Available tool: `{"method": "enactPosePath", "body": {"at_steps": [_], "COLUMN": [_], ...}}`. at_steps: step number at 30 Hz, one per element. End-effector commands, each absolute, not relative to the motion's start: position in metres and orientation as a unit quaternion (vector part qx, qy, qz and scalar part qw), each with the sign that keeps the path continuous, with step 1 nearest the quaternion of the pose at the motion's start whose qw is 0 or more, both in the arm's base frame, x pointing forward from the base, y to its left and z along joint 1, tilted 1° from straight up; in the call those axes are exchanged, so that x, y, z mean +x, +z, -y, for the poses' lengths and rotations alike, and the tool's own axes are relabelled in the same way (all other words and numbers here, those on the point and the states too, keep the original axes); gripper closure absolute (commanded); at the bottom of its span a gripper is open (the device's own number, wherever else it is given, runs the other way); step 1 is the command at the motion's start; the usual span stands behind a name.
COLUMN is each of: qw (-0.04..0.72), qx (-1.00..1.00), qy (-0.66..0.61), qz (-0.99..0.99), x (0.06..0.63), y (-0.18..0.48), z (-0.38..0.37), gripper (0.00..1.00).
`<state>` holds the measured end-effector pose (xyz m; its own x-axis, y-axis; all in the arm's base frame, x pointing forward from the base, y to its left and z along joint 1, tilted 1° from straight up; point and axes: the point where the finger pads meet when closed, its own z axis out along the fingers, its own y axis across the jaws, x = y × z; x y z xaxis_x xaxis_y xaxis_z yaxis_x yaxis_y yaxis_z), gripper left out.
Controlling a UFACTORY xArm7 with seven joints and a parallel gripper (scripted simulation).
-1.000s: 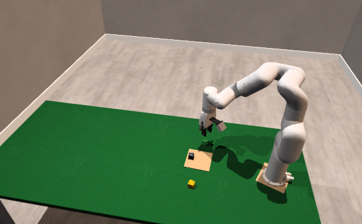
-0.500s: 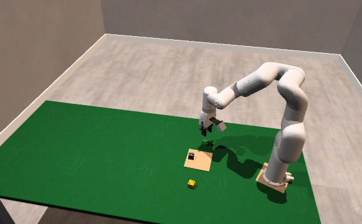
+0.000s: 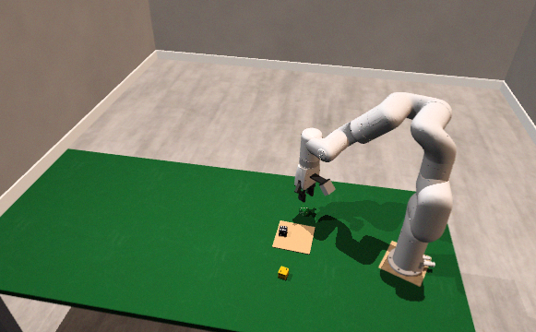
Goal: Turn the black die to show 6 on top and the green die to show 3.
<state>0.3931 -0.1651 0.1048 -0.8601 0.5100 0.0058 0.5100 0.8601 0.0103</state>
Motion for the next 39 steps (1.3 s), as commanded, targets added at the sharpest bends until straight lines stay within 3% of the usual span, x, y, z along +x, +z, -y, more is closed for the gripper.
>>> {"method": "enactPosePath", "body": {"at_steps": [1, 39], "qw": [-0.001, -0.001], "qx": [-0.264, -0.256], "qy": [-0.006, -0.006], "qz": [0.964, 0.967], "x": [0.394, 0.395], "y": [0.106, 0.069], "z": [0.166, 0.166], "gripper": [0.53, 0.53]}}
